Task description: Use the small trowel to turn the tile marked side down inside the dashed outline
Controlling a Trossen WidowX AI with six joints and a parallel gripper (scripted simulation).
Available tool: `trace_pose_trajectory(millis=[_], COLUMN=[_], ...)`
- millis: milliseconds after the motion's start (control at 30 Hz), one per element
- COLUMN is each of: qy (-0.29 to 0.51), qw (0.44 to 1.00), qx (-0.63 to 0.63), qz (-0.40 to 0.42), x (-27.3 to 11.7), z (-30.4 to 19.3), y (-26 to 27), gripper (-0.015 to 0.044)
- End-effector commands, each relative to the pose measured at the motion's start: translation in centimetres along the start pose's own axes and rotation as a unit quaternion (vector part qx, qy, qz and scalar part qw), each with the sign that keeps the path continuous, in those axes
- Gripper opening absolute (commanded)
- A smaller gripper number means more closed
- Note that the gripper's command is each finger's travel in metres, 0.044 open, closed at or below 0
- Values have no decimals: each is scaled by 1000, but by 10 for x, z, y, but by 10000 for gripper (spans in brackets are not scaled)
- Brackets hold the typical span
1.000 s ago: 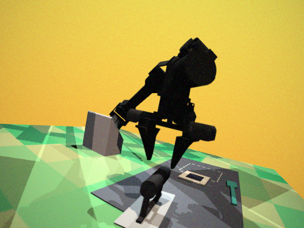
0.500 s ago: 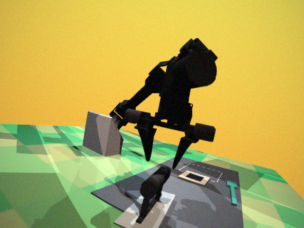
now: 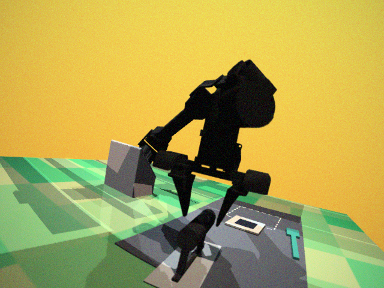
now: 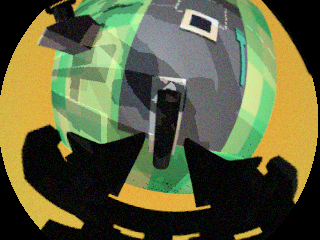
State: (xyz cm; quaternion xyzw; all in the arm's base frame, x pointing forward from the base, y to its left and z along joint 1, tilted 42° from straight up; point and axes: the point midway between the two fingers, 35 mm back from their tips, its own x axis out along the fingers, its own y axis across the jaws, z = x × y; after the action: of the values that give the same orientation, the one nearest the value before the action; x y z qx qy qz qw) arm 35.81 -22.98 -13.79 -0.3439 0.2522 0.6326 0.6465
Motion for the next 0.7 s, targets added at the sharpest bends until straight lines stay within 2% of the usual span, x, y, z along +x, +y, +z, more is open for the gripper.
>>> trace_pose_trajectory(millis=[0, 267, 433, 667], qy=[-4, -4, -4, -4], qw=[1000, 1000, 1000, 1000], qx=[-7, -15, -15, -15], qz=[2, 3, 3, 3], x=[10, 20, 20, 20], z=[1, 1, 1, 1], y=[1, 0, 0, 0], gripper=[270, 270, 139, 130])
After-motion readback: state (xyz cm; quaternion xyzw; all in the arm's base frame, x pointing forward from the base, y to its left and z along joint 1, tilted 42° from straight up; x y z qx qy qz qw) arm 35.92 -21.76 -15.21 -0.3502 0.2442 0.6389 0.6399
